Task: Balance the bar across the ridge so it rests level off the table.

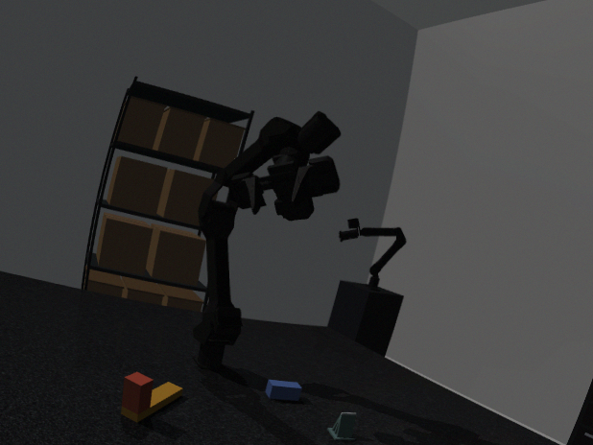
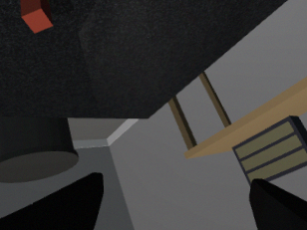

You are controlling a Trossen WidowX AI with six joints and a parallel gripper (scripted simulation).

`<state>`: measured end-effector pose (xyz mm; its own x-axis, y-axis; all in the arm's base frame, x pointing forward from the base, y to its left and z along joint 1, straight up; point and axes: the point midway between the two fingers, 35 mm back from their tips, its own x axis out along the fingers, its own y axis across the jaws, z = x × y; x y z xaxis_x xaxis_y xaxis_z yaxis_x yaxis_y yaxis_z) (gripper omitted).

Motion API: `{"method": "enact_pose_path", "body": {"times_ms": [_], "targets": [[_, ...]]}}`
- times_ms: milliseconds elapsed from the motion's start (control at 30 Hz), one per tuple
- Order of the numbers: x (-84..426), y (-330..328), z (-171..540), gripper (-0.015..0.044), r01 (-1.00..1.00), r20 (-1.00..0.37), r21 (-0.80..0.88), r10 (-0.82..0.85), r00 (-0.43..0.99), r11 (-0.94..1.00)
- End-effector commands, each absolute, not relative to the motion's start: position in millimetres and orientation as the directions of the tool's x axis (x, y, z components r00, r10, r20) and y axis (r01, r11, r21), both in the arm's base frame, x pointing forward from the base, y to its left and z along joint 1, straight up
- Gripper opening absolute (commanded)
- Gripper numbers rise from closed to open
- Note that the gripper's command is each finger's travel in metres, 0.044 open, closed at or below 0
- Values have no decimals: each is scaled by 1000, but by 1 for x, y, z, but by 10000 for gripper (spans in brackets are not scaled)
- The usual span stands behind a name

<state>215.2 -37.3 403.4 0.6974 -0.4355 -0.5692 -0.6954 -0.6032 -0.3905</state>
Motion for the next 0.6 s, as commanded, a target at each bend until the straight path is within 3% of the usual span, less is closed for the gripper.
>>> {"method": "enact_pose_path", "body": {"times_ms": [0,567], "targets": [[225,-41,391,315,-716,-608,-329,-442,659,-615],[250,-76,331,315,-763,-777,-74,-443,447,-642]]}}
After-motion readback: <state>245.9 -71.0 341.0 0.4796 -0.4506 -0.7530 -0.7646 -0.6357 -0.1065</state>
